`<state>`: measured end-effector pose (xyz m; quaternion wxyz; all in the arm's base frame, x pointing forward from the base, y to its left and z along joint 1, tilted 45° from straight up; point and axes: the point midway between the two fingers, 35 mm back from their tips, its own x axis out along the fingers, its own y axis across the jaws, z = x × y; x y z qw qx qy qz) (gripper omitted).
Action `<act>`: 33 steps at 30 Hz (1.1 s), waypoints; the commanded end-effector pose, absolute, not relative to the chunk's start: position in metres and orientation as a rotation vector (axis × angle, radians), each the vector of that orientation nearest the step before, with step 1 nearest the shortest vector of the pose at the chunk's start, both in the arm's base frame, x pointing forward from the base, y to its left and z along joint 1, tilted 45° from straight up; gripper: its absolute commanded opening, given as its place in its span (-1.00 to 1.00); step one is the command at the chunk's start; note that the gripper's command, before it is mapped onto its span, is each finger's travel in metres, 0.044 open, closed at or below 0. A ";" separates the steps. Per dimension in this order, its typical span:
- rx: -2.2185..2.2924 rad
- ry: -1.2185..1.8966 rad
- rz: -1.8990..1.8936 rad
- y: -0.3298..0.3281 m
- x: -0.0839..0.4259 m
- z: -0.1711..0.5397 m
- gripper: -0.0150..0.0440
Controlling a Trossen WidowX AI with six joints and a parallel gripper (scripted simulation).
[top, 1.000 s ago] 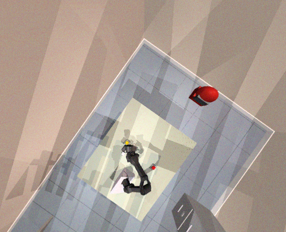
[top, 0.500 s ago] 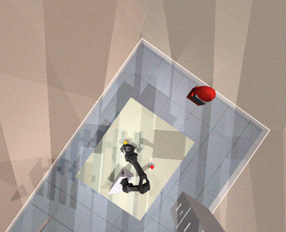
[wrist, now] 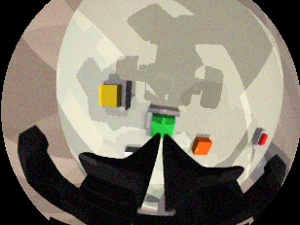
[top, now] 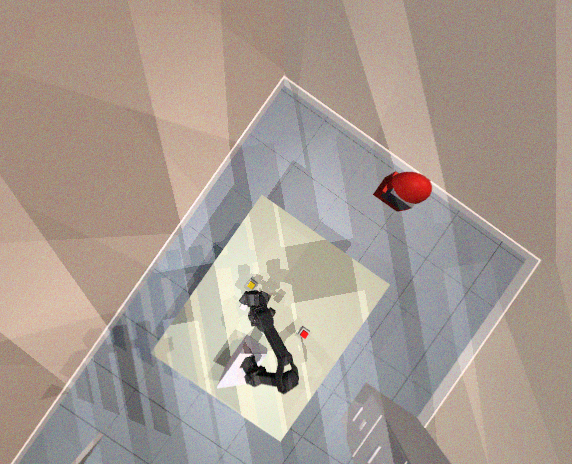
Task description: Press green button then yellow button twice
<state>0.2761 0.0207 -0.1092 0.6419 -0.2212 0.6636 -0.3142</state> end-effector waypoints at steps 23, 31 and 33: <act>-0.490 1.517 -0.717 0.118 0.328 -0.122 -0.42; -0.492 1.515 -0.720 0.077 0.323 -0.164 -0.42; -0.492 1.515 -0.720 0.076 0.323 -0.164 -0.42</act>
